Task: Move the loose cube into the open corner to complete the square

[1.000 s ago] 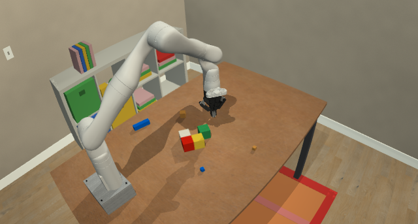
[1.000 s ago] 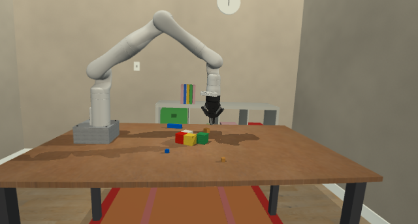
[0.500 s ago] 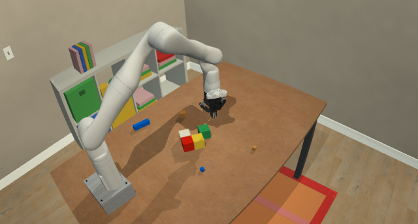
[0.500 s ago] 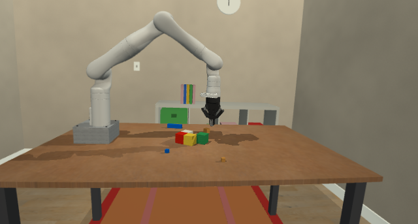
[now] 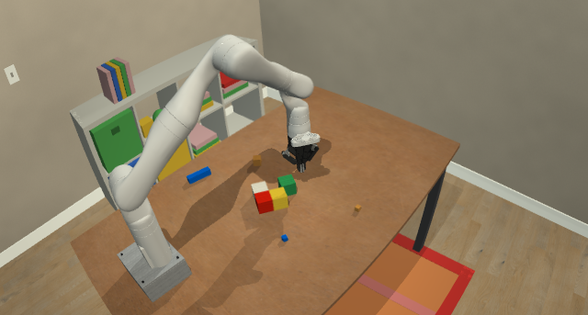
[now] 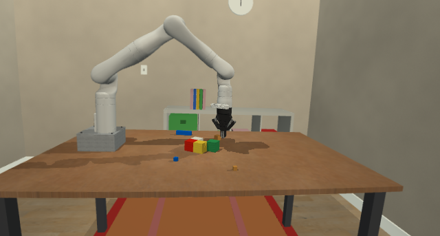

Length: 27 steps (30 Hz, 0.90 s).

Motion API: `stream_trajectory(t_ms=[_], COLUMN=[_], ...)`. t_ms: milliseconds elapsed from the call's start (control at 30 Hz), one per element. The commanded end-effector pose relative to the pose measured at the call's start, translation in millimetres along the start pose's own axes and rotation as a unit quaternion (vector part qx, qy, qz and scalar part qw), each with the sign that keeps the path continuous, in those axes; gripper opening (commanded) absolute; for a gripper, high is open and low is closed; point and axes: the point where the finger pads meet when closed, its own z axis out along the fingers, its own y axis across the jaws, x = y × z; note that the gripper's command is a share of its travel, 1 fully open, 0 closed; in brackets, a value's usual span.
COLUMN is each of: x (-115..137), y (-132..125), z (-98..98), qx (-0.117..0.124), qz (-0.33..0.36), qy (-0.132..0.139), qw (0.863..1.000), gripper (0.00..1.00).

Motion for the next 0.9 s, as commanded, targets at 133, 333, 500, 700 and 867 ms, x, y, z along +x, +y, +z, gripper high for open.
stream_trajectory(t_ms=[133,333,500,700,867], x=[0,0,0,0,1], y=[2,2,2,2,2], z=[18.3,34.9,46.3,52.9,57.5], qx=[-0.004,-0.004,-0.004,-0.004,-0.004], qz=[0.000,0.000,0.000,0.000,0.000], qy=[0.001,0.001,0.001,0.001,0.001], qw=[1.000,1.000,1.000,1.000,1.000], gripper=[0.10,0.10,0.10,0.10,0.10])
